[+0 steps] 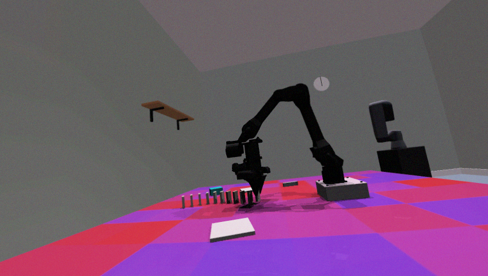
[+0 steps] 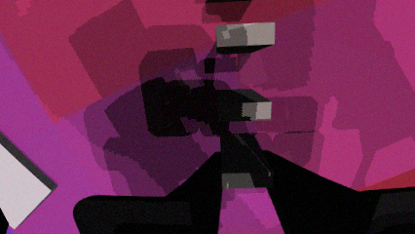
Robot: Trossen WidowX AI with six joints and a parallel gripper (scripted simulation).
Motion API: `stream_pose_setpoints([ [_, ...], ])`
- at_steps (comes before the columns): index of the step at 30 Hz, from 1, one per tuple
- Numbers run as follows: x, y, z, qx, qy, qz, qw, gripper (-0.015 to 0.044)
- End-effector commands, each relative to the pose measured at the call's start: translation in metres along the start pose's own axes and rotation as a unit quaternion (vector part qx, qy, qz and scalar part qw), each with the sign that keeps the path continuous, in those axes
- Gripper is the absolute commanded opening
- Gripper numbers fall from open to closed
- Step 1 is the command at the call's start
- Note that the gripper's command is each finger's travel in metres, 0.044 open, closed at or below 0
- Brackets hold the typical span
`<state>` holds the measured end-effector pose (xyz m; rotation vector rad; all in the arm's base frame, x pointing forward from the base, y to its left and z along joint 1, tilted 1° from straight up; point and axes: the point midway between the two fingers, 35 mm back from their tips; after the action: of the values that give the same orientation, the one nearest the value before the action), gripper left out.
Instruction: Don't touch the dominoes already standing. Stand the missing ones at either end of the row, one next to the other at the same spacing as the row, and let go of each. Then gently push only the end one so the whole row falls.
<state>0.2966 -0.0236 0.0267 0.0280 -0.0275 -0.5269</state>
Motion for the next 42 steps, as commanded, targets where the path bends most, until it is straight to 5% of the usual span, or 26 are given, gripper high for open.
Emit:
stream_pose_setpoints([
  [1, -0.001, 0.000, -0.005, 0.001, -0.002, -0.002, 1.000, 0.0107],
  [9, -0.001, 0.000, -0.005, 0.001, -0.002, -0.002, 1.000, 0.0107],
  [22, -0.001, 0.000, -0.005, 0.001, -0.002, -0.002, 1.000, 0.0440],
  [26, 0.001, 0.001, 0.006, 0.001, -0.002, -0.002, 1.000, 0.0440],
  [34, 0.000, 0.000, 0.125, 0.001, -0.002, 0.000, 1.000, 0.0440],
  [39, -0.001, -0.001, 0.128, 0.001, -0.002, 0.000, 1.000, 0.0440],
  [42, -0.004, 0.000, 0.123, 0.001, -0.002, 0.070, 0.998, 0.0361],
])
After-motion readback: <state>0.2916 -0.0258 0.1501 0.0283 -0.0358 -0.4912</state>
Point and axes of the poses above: the point midway between the two fingers, 35 mm back from their tips, its own z axis back along the fingers, its own y axis across the jaws, x = y × z, and after that the axes turned 3 degrees about -z, right-handed
